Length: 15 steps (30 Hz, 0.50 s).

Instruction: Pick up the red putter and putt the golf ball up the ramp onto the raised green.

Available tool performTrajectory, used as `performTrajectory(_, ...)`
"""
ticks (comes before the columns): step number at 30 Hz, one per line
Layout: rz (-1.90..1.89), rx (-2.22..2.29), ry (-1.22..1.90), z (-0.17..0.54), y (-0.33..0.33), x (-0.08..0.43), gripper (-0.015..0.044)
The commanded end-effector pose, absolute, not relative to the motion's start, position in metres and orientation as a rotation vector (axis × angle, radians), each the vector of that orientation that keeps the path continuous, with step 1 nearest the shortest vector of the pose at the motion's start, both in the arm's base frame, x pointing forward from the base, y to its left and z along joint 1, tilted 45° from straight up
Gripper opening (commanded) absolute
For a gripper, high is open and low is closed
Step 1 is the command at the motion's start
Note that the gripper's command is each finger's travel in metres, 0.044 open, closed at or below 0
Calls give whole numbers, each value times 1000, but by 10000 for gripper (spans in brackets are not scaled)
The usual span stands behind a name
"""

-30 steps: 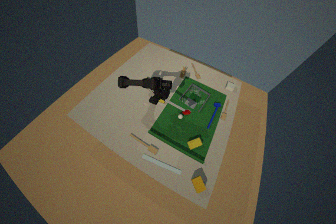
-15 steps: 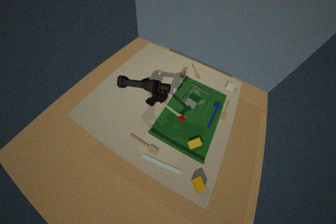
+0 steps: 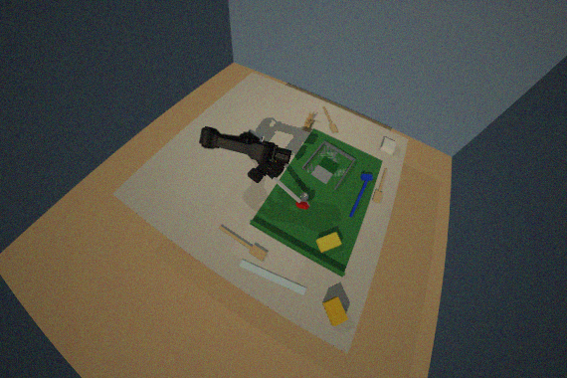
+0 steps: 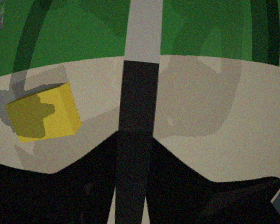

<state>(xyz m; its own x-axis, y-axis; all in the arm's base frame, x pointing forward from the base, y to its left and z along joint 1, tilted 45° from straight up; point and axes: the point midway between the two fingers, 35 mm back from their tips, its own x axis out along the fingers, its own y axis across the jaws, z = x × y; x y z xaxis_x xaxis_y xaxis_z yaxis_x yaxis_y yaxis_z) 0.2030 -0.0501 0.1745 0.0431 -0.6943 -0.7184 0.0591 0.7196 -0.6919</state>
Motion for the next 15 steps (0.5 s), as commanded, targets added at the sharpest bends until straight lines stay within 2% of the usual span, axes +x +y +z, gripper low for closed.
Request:
performTrajectory(1, -627, -570, 1419, 170, -55, 204, 0)
performTrajectory(15, -628, -564, 1426, 159, -65, 204, 0)
